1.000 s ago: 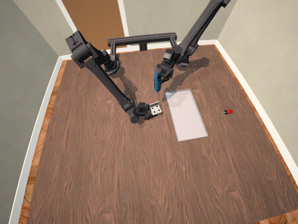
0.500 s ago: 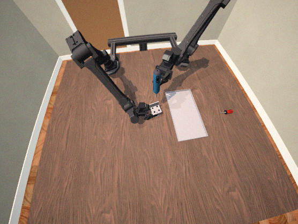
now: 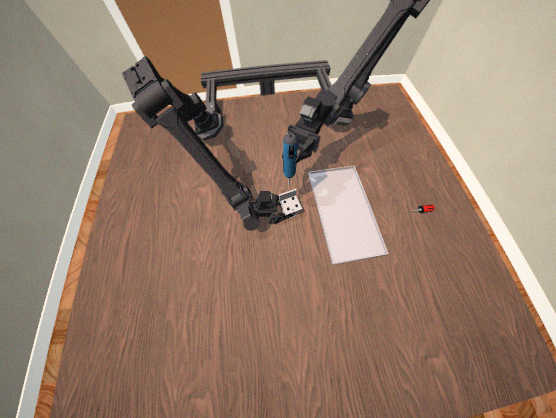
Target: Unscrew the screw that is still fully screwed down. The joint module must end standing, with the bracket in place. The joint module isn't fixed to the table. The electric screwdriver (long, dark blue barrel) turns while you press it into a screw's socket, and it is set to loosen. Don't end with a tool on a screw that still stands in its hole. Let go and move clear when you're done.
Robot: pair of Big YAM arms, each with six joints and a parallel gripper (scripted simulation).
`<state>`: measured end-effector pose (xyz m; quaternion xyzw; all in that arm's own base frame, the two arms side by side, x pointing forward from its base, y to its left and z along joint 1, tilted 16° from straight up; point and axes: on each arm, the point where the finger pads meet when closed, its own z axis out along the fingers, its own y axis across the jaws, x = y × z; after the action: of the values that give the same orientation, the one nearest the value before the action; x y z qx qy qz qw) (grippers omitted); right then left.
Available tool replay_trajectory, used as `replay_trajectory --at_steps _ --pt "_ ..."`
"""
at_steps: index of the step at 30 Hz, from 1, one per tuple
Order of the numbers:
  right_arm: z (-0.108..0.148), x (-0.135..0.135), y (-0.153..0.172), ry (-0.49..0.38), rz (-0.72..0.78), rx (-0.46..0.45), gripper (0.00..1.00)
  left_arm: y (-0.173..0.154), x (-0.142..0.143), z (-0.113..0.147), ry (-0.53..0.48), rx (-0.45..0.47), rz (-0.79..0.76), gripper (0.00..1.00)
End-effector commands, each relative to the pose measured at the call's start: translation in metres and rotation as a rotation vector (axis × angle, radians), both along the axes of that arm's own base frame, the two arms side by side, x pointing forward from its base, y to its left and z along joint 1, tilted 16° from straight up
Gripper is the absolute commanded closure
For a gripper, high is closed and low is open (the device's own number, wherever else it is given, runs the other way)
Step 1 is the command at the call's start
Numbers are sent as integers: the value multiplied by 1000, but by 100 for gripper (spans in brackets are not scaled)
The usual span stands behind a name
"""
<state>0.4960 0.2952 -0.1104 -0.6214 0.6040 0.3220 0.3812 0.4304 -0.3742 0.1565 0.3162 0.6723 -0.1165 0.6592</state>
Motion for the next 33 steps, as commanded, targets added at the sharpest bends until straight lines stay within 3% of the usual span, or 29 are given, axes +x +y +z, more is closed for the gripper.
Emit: replay_trajectory --at_steps 1,5,10,14,16,25,33 --pt "9 11 5 -27 0 9 41 -17 16 54 -92 -69 -8 58" --pt "9 11 5 -27 0 9 41 -18 23 32 -61 -40 -3 58" --pt "9 11 5 -27 0 9 41 -22 26 45 -82 -59 -5 58" --pt "9 11 5 -27 0 9 41 -24 33 30 -61 -39 -2 58" --pt "9 11 5 -27 0 9 41 -24 29 53 -93 -68 -5 58" --pt "9 11 5 -27 0 9 41 -26 34 36 -70 -47 -4 58" --pt "9 11 5 -27 0 9 41 -28 35 41 -77 -53 -5 58"
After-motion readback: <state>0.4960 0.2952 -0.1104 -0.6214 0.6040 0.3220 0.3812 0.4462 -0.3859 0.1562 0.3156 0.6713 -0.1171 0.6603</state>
